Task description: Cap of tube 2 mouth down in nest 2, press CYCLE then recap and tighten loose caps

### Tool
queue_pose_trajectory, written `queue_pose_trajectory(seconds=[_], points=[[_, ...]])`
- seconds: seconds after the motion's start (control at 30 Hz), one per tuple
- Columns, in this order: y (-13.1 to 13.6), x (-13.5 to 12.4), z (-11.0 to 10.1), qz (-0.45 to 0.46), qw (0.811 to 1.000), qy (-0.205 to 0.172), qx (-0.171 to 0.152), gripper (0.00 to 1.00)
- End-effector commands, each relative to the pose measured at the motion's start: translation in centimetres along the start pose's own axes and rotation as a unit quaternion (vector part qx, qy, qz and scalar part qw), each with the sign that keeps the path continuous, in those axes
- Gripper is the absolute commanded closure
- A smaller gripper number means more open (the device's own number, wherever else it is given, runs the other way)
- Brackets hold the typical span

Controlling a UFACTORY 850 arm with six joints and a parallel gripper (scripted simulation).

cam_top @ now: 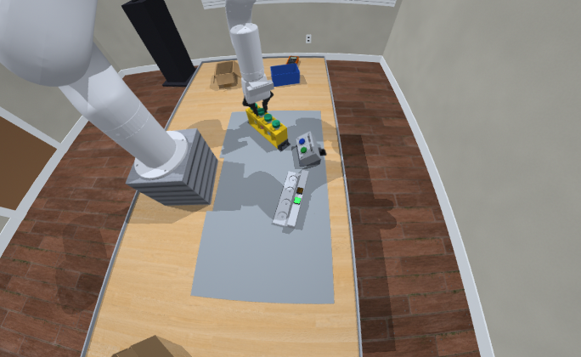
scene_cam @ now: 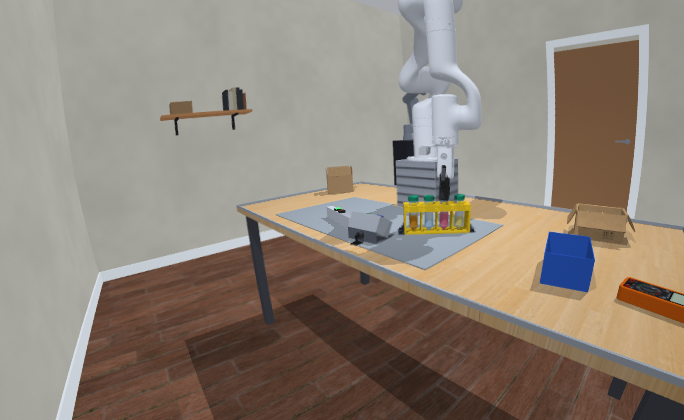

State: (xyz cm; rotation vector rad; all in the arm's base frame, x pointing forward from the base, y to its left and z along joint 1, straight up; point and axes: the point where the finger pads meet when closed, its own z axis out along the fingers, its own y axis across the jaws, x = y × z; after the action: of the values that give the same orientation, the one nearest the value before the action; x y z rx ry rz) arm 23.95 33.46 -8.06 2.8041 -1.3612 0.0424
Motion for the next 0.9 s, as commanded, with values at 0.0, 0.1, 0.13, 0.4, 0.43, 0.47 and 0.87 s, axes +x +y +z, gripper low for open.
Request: queue_pose_trajectory(seconds=[0.0, 0.1, 0.13, 0.4, 0.43, 0.47, 0.87], points=[[-0.06, 0.01, -0.01, 0.119, 0.993, -0.016, 0.003, 1.00], [-0.05, 0.01, 0.01, 0.193, 0.981, -0.016, 0.002, 1.00], [-0.05, 0.01, 0.01, 0.218, 0.976, -0.016, 0.001, 1.00], [-0.05, 0.01, 0.02, 0.252, 0.968, -0.016, 0.001, 1.00], [-0.05, 0.01, 0.02, 0.252, 0.968, -0.017, 0.001, 0.54], [-0.05, 0.00, 0.02, 0.252, 0.968, -0.017, 0.001, 0.54], [-0.05, 0.01, -0.03, 0.212, 0.977, -0.016, 0.001, 0.54]])
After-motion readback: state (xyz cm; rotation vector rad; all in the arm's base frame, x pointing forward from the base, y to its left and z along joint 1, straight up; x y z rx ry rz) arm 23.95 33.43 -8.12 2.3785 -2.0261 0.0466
